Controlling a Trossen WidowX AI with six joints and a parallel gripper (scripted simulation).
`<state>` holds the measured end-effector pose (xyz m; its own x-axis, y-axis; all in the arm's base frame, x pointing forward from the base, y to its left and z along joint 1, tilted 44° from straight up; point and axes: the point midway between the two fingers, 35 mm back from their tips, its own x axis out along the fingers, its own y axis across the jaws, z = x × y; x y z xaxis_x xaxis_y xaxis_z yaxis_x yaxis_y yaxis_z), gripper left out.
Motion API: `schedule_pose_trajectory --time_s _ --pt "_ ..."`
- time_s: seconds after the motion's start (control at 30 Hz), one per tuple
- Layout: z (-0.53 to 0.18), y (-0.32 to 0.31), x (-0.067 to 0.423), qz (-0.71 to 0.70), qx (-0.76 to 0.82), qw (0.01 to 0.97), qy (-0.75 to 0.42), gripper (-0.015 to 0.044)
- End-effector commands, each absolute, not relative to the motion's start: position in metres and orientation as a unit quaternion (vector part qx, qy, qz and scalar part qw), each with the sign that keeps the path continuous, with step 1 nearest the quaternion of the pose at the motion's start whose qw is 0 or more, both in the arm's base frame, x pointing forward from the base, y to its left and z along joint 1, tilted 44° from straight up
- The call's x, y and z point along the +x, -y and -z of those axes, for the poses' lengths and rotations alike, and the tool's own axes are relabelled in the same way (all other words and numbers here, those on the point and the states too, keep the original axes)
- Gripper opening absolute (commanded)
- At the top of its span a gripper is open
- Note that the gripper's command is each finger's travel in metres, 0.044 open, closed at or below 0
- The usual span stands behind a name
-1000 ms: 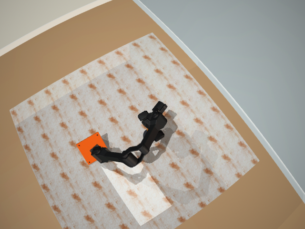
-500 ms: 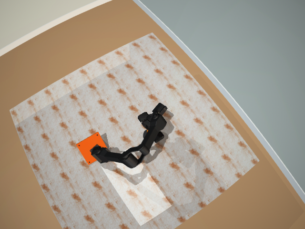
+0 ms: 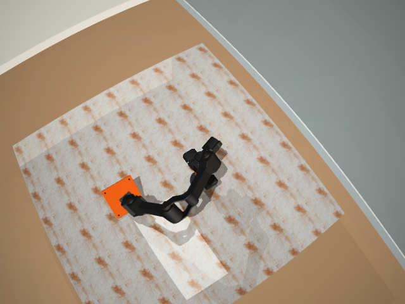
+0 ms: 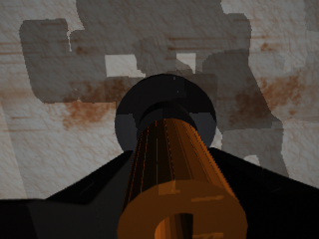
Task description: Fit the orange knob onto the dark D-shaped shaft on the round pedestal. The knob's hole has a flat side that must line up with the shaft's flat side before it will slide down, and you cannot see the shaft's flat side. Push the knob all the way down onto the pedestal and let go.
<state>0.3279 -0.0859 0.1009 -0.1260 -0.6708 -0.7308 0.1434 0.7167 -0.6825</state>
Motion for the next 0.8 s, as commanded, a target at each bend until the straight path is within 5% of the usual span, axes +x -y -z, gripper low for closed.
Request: schedule_pose_trajectory --time_s 0.0,0.77 --pt "-0.0998 0.0862 0.3283 0.322 -0.196 0.631 -0.678 0.0" --pt "-0.1025 0.086 0.3308 0.249 -0.261 0.607 -0.707 0.0"
